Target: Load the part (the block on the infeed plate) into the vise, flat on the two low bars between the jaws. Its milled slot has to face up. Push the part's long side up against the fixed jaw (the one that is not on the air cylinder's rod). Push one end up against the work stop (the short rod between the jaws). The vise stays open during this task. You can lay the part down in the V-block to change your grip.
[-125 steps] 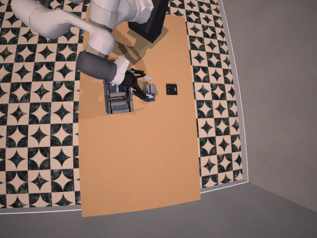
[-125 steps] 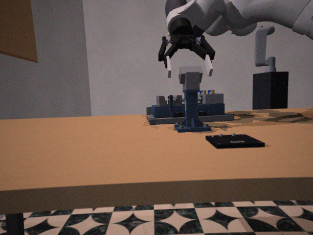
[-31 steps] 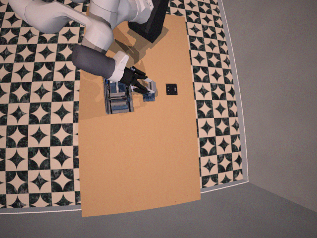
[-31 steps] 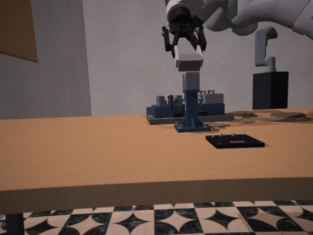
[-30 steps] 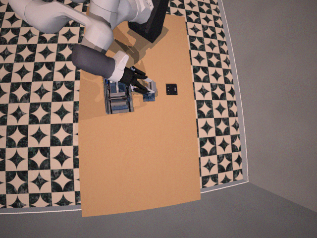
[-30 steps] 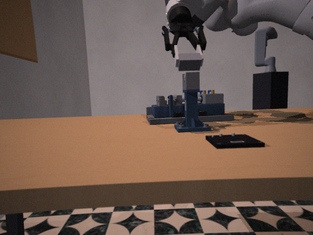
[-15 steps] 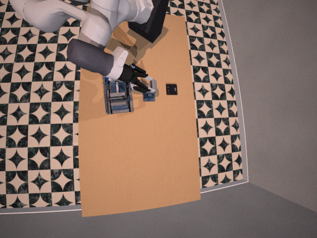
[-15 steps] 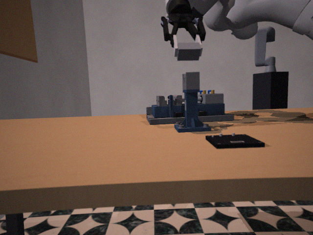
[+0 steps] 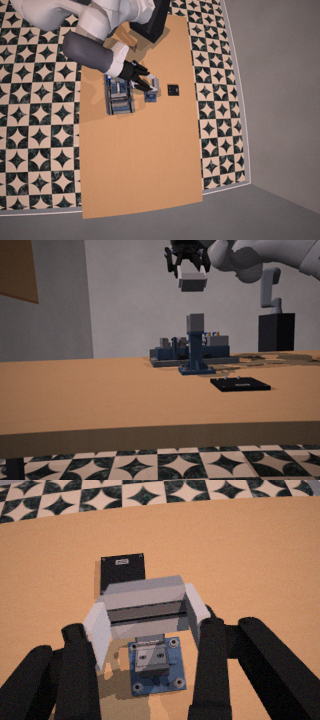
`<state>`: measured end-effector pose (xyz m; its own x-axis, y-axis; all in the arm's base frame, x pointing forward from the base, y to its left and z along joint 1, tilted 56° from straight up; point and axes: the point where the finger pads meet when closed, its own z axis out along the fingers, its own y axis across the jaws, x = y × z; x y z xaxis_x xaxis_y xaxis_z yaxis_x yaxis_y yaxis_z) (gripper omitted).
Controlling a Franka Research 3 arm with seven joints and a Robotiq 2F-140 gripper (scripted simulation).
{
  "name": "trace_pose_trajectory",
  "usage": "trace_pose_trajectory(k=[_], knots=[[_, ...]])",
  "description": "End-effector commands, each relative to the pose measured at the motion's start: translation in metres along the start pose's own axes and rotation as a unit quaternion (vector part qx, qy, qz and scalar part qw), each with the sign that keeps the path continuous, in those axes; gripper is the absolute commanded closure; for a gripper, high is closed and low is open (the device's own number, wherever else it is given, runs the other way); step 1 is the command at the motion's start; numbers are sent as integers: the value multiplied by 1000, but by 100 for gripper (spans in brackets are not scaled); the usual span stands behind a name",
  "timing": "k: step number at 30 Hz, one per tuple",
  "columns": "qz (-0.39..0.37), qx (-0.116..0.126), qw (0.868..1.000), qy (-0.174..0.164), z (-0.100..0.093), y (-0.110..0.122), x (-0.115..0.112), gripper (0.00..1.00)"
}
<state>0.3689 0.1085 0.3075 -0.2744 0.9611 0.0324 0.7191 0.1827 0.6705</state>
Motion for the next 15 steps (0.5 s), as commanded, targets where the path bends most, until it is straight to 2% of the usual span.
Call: trace_pose_trajectory(k=[1, 15], knots=[[12, 5, 1000, 0, -2, -4, 2, 100], [12, 5, 1000, 0, -18, -4, 18, 100]])
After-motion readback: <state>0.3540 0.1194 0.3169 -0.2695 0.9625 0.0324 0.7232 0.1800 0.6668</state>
